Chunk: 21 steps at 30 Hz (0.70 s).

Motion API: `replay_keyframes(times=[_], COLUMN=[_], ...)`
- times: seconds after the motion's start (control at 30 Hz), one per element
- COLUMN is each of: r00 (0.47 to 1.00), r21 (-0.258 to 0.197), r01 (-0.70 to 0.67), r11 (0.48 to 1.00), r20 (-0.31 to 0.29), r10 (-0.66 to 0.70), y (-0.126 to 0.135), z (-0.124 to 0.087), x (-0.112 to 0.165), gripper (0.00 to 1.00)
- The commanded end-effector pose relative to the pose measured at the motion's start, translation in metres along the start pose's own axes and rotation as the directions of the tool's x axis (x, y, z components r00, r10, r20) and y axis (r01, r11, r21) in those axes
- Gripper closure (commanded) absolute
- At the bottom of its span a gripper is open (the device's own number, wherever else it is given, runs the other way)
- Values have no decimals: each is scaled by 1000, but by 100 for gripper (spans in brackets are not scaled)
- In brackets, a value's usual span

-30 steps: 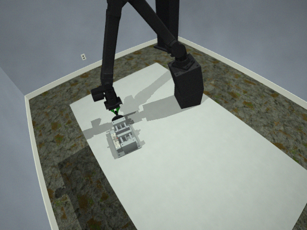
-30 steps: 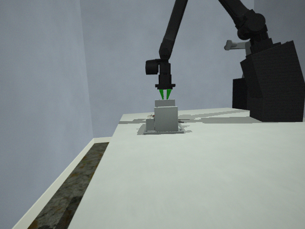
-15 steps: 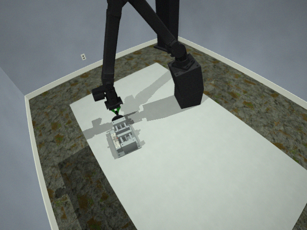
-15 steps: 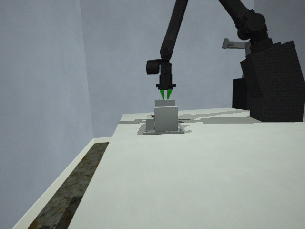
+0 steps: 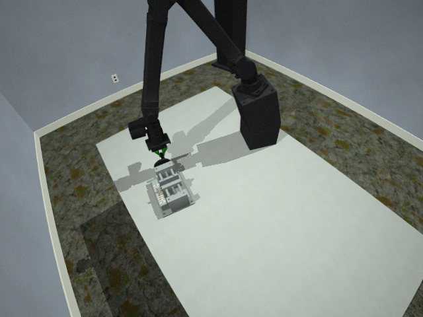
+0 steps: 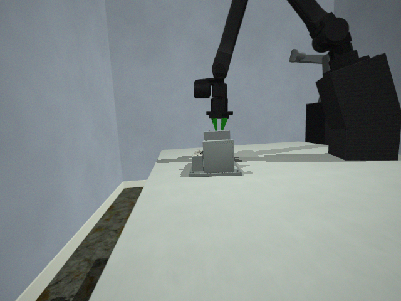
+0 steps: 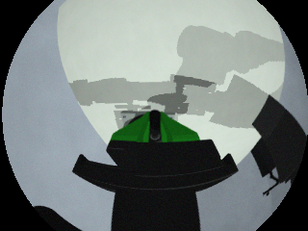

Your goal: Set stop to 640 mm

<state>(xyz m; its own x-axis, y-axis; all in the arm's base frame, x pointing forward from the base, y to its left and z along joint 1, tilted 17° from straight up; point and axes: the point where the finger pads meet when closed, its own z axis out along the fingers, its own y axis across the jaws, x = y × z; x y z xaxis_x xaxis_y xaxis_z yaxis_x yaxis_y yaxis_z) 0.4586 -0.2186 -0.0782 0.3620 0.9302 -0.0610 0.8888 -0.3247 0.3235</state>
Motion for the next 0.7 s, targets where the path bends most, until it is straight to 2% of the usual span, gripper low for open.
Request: replay_keyframes(times=[0.0,0.67], r00=[1000,1000], r21=[58,47], r01=[-1,-1], r11=[998,999], r20=[3,4], r10=[1,1], y=[-30,-37], z=[12,24], x=[-6,-6], gripper=[94,94])
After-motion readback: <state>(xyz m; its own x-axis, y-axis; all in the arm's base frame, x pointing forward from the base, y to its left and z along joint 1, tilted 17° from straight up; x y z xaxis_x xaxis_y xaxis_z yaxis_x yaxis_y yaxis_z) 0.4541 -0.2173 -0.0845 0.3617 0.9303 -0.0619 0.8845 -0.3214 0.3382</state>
